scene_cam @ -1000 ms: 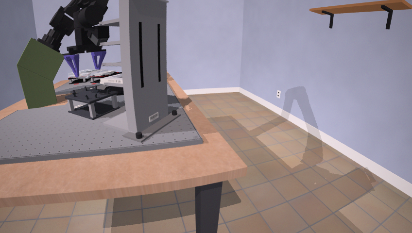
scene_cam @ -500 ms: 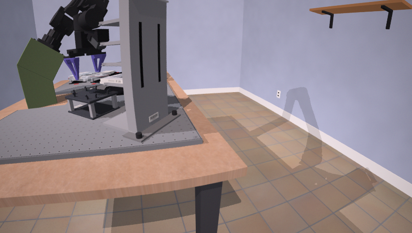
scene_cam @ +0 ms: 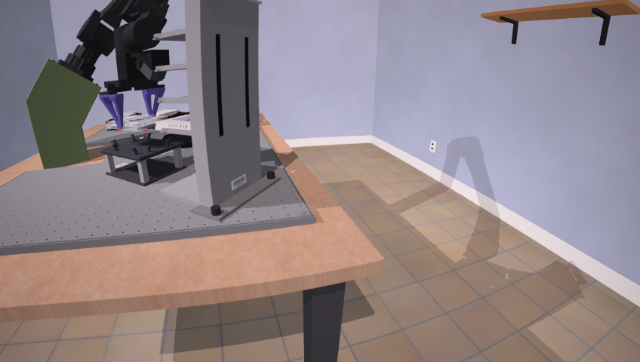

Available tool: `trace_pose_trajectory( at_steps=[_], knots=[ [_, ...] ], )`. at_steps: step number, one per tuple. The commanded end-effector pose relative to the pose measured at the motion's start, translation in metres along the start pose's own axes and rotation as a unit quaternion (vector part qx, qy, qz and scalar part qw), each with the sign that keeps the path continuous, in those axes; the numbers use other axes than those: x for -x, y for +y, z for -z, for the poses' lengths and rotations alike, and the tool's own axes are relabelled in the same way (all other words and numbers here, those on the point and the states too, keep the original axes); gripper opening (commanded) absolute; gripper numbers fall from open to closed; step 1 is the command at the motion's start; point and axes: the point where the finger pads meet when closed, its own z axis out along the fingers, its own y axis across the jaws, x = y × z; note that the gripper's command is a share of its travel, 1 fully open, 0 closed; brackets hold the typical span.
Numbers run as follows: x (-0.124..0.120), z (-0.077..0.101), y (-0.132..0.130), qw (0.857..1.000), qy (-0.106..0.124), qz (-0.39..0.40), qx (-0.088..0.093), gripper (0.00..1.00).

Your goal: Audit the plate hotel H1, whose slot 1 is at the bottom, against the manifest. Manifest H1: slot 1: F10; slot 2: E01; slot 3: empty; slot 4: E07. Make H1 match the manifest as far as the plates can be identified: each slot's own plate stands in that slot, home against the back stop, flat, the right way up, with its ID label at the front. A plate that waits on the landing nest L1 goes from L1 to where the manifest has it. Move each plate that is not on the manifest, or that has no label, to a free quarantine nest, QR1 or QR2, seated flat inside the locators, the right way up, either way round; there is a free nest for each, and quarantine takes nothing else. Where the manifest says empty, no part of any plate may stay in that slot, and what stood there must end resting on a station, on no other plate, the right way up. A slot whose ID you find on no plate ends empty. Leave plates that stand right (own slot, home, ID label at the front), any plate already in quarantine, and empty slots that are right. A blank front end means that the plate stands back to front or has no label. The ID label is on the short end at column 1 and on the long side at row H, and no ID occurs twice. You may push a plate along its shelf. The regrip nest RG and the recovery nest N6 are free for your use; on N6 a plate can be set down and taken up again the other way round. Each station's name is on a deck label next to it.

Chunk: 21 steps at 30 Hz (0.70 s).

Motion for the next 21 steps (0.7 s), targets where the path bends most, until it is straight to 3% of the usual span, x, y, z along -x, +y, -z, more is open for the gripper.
trace_pose_trajectory(
  at_steps=[1, 6, 7, 21],
  knots=[
    [0.003, -0.006, 0.001, 1.0, -0.001, 0.002, -0.001, 0.86],
    [0.001, -0.008, 0.001, 1.0, 0.0, 0.001, -0.001, 0.86],
    [0.003, -0.001, -0.004, 1.0, -0.007, -0.003, -0.003, 0.86],
    [0.002, -0.018, 0.001, 1.0, -0.001, 0.002, -0.001, 0.86]
  ],
)
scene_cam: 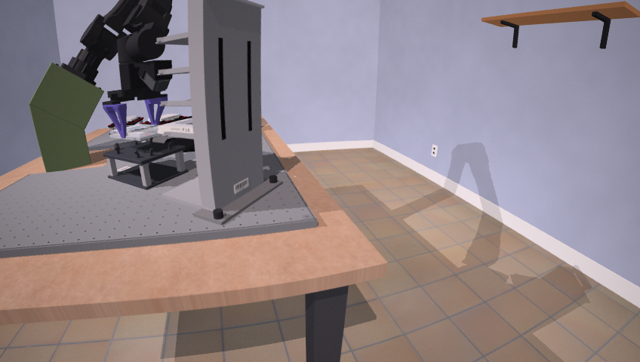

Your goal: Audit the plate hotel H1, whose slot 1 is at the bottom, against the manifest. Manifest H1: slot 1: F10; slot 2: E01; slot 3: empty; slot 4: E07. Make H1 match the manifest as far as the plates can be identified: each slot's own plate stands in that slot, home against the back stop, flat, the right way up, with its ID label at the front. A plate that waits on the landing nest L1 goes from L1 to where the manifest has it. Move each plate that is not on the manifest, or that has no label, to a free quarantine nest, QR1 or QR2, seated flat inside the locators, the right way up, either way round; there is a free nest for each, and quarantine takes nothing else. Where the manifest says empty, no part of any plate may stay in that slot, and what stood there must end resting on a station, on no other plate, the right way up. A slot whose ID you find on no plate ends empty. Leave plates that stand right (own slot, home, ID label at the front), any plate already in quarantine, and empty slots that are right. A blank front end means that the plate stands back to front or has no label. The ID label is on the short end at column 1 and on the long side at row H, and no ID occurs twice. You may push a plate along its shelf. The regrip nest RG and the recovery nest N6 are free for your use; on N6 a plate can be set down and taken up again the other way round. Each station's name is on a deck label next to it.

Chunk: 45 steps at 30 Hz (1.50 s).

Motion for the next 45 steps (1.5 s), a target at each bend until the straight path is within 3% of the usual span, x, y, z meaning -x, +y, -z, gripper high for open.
trace_pose_trajectory(
  at_steps=[1, 3, 17, 20, 25, 45],
  knots=[
    [0.003, -0.005, 0.002, 1.0, -0.001, 0.002, -0.001, 0.86],
    [0.004, 0.0, 0.001, 1.0, -0.005, 0.003, -0.002, 0.86],
    [0.002, -0.015, 0.002, 1.0, 0.0, 0.002, -0.001, 0.86],
    [0.004, -0.008, -0.003, 1.0, -0.008, -0.001, -0.003, 0.86],
    [0.001, -0.019, 0.002, 1.0, 0.0, 0.001, -0.001, 0.86],
    [0.001, -0.03, -0.001, 1.0, -0.002, -0.001, -0.002, 0.86]
  ],
)
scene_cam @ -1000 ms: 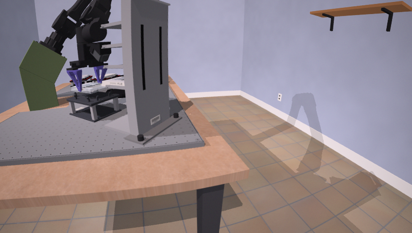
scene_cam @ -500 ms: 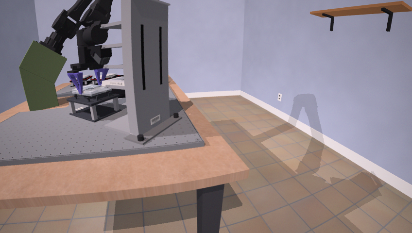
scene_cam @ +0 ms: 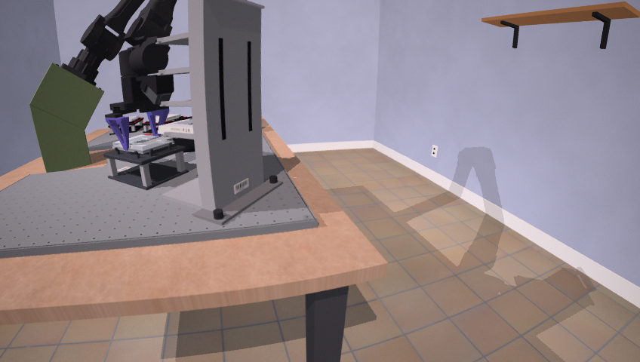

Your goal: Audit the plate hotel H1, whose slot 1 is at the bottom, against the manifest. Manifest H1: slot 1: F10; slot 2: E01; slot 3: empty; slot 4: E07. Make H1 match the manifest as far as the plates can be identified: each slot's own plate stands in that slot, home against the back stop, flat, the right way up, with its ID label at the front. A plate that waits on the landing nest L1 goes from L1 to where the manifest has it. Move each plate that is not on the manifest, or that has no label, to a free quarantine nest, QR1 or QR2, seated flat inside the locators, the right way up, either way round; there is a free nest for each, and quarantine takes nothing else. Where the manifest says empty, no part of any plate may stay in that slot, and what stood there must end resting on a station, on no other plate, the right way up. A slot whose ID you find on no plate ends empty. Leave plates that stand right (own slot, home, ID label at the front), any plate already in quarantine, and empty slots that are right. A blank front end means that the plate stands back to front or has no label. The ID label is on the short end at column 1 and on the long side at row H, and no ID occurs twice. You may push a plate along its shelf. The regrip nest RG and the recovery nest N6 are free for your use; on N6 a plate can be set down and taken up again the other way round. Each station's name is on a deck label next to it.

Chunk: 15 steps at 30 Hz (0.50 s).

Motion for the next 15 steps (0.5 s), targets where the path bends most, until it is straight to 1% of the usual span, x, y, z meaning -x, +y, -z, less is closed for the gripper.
trace_pose_trajectory(
  at_steps=[1, 8, 9, 13, 14, 15],
  knots=[
    [0.0007, -0.0042, -0.0021, 1.0, -0.001, -0.003, -0.002, 0.86],
    [0.0009, -0.009, 0.0006, 1.0, 0.0, 0.0, -0.001, 0.86],
    [0.0037, -0.0024, -0.0047, 1.0, -0.007, -0.004, -0.004, 0.86],
    [0.0025, -0.0105, -0.0014, 1.0, -0.002, -0.001, -0.002, 0.86],
    [0.008, -0.003, -0.0017, 1.0, -0.009, 0.002, -0.002, 0.86],
    [0.008, -0.003, -0.0017, 1.0, -0.009, 0.002, -0.002, 0.86]
  ],
)
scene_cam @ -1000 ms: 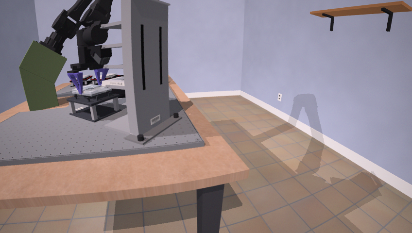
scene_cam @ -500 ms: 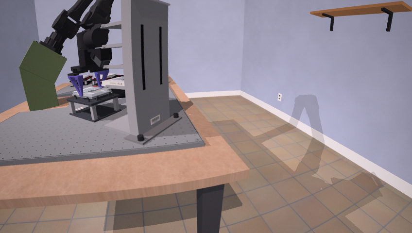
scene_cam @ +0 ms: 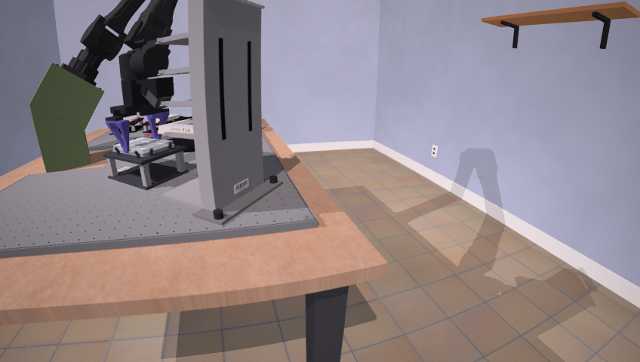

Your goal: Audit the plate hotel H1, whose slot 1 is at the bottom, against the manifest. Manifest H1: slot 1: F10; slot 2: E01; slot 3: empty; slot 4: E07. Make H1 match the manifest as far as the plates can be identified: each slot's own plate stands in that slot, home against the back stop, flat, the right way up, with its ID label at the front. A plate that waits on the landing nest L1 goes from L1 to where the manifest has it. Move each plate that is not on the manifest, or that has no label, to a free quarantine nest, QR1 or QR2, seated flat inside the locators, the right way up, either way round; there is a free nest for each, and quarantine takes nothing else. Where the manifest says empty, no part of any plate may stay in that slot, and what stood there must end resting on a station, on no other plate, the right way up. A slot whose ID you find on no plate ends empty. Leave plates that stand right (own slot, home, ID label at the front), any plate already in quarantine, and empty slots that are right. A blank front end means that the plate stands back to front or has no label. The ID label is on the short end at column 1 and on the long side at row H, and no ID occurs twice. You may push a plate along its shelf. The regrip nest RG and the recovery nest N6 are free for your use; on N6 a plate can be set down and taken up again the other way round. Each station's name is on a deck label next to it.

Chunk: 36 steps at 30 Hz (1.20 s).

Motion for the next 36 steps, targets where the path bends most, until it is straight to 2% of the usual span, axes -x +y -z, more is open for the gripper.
trace_pose_trajectory(
  at_steps=[1, 15, 16, 25, 27, 36],
  knots=[
    [0.008, 0.004, -0.001, 1.0, -0.009, 0.002, -0.002, 1.0],
    [0.008, 0.004, -0.001, 1.0, -0.009, 0.002, -0.002, 1.0],
    [0.008, 0.015, -0.004, 1.0, -0.013, 0.001, -0.005, 1.0],
    [0.012, 0.046, -0.003, 1.0, -0.017, 0.004, -0.004, 1.0],
    [0.012, 0.046, -0.003, 1.0, -0.017, 0.004, -0.004, 1.0],
    [0.021, 0.08, -0.003, 1.0, -0.024, 0.009, -0.006, 1.0]
  ],
)
